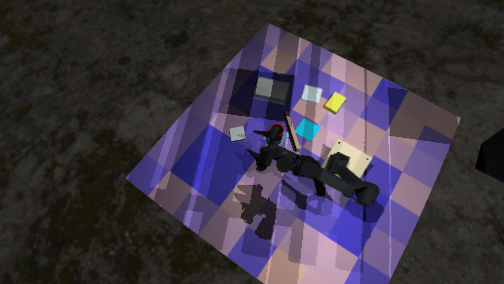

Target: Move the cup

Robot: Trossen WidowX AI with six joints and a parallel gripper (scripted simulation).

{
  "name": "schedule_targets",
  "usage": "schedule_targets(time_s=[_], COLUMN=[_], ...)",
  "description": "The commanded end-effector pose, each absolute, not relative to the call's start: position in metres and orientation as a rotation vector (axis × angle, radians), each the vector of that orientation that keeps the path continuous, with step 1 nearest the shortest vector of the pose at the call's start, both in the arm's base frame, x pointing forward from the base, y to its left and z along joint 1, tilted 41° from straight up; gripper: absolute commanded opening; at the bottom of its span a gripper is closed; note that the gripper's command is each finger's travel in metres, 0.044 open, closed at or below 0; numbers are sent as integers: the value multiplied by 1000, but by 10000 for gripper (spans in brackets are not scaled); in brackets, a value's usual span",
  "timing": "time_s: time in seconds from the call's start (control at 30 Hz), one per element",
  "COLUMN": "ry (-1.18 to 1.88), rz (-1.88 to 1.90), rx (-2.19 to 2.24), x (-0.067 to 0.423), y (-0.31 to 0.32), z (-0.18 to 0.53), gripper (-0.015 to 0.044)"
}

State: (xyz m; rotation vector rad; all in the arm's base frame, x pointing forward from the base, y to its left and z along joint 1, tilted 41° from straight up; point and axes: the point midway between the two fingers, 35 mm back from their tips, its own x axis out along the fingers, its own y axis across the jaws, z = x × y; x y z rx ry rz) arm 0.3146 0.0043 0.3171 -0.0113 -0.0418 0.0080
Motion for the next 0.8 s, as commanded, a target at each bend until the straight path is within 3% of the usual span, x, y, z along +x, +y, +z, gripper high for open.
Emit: schedule_targets(time_s=[0.0, 0.3, 0.57, 0.77], ry=[-35, 521, 1140, 1499], rz=[8, -38, -304, -649], rx=[-8, 381, 1078, 1606], x=[315, 356, 338, 316], y=[4, -26, -40, -42], z=[316, 203, 100, 64], gripper=[374, 148, 148, 148])
